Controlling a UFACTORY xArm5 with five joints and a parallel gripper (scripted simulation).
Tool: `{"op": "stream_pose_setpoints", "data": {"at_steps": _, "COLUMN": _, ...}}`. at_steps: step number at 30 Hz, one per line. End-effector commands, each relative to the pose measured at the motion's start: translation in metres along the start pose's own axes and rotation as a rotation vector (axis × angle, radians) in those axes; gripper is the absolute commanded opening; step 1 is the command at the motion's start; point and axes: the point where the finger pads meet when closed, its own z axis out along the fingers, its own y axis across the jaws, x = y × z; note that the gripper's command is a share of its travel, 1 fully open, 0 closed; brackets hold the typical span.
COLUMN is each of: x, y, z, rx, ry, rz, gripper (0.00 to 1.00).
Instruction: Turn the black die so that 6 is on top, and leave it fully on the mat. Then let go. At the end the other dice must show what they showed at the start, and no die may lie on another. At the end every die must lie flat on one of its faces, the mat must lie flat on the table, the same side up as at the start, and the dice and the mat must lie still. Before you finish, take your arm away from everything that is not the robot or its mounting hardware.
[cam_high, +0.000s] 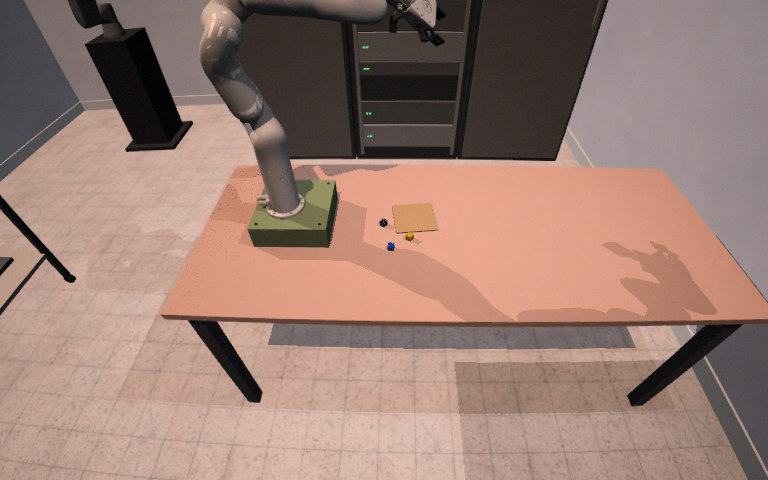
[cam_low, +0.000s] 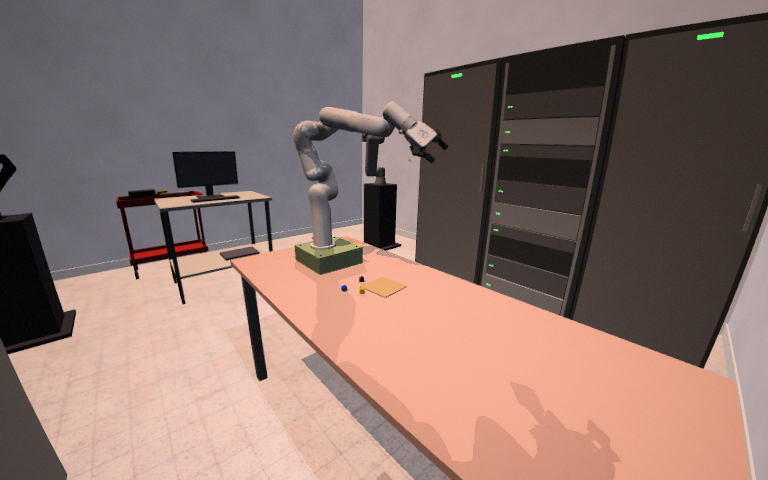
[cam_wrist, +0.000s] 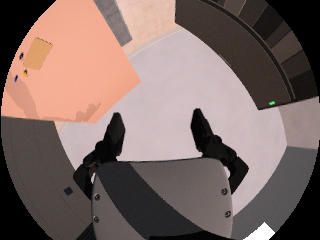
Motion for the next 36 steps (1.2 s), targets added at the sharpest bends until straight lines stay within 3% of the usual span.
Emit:
{"op": "stream_pose_setpoints", "data": {"at_steps": 1, "x": -0.005, "y": -0.068, "z": 0.028, "rx": 0.122, "ry": 0.016, "rz": 0.119, "gripper": 1.00}}
{"op": "stream_pose_setpoints", "data": {"at_steps": 4, "x": -0.005, "y": -0.076, "z": 0.030, "rx": 0.134, "ry": 0.018, "rz": 0.132, "gripper": 1.00}}
{"op": "stream_pose_setpoints", "data": {"at_steps": 5, "x": -0.004, "y": -0.111, "z": 0.040, "rx": 0.195, "ry": 0.028, "rz": 0.196, "gripper": 1.00}}
{"op": "stream_pose_setpoints", "data": {"at_steps": 7, "x": -0.003, "y": -0.131, "z": 0.045, "rx": 0.228, "ry": 0.033, "rz": 0.232, "gripper": 1.00}}
{"op": "stream_pose_setpoints", "data": {"at_steps": 9, "x": -0.003, "y": -0.131, "z": 0.045, "rx": 0.228, "ry": 0.033, "rz": 0.232, "gripper": 1.00}}
{"op": "stream_pose_setpoints", "data": {"at_steps": 10, "x": 0.001, "y": -0.165, "z": 0.052, "rx": 0.286, "ry": 0.041, "rz": 0.297, "gripper": 1.00}}
{"op": "stream_pose_setpoints", "data": {"at_steps": 14, "x": 0.003, "y": -0.183, "z": 0.054, "rx": 0.316, "ry": 0.046, "rz": 0.331, "gripper": 1.00}}
{"op": "stream_pose_setpoints", "data": {"at_steps": 15, "x": 0.008, "y": -0.217, "z": 0.058, "rx": 0.372, "ry": 0.053, "rz": 0.397, "gripper": 1.00}}
{"op": "stream_pose_setpoints", "data": {"at_steps": 16, "x": 0.010, "y": -0.226, "z": 0.059, "rx": 0.388, "ry": 0.055, "rz": 0.415, "gripper": 1.00}}
{"op": "stream_pose_setpoints", "data": {"at_steps": 19, "x": 0.011, "y": -0.232, "z": 0.059, "rx": 0.398, "ry": 0.056, "rz": 0.427, "gripper": 1.00}}
{"op": "stream_pose_setpoints", "data": {"at_steps": 20, "x": 0.019, "y": -0.267, "z": 0.061, "rx": 0.457, "ry": 0.063, "rz": 0.499, "gripper": 1.00}}
{"op": "stream_pose_setpoints", "data": {"at_steps": 23, "x": 0.022, "y": -0.277, "z": 0.061, "rx": 0.473, "ry": 0.065, "rz": 0.519, "gripper": 1.00}}
{"op": "stream_pose_setpoints", "data": {"at_steps": 24, "x": 0.030, "y": -0.305, "z": 0.060, "rx": 0.522, "ry": 0.070, "rz": 0.580, "gripper": 1.00}}
{"op": "stream_pose_setpoints", "data": {"at_steps": 27, "x": 0.034, "y": -0.317, "z": 0.060, "rx": 0.542, "ry": 0.073, "rz": 0.607, "gripper": 1.00}}
{"op": "stream_pose_setpoints", "data": {"at_steps": 28, "x": 0.043, "y": -0.343, "z": 0.058, "rx": 0.589, "ry": 0.078, "rz": 0.667, "gripper": 1.00}}
{"op": "stream_pose_setpoints", "data": {"at_steps": 30, "x": 0.043, "y": -0.343, "z": 0.058, "rx": 0.589, "ry": 0.078, "rz": 0.667, "gripper": 1.00}}
{"op": "stream_pose_setpoints", "data": {"at_steps": 31, "x": 0.047, "y": -0.353, "z": 0.057, "rx": 0.605, "ry": 0.079, "rz": 0.689, "gripper": 1.00}}
{"op": "stream_pose_setpoints", "data": {"at_steps": 32, "x": 0.058, "y": -0.379, "z": 0.053, "rx": 0.652, "ry": 0.084, "rz": 0.752, "gripper": 1.00}}
{"op": "stream_pose_setpoints", "data": {"at_steps": 35, "x": 0.061, "y": -0.384, "z": 0.052, "rx": 0.662, "ry": 0.085, "rz": 0.765, "gripper": 1.00}}
{"op": "stream_pose_setpoints", "data": {"at_steps": 36, "x": 0.074, "y": -0.410, "z": 0.047, "rx": 0.712, "ry": 0.090, "rz": 0.834, "gripper": 1.00}}
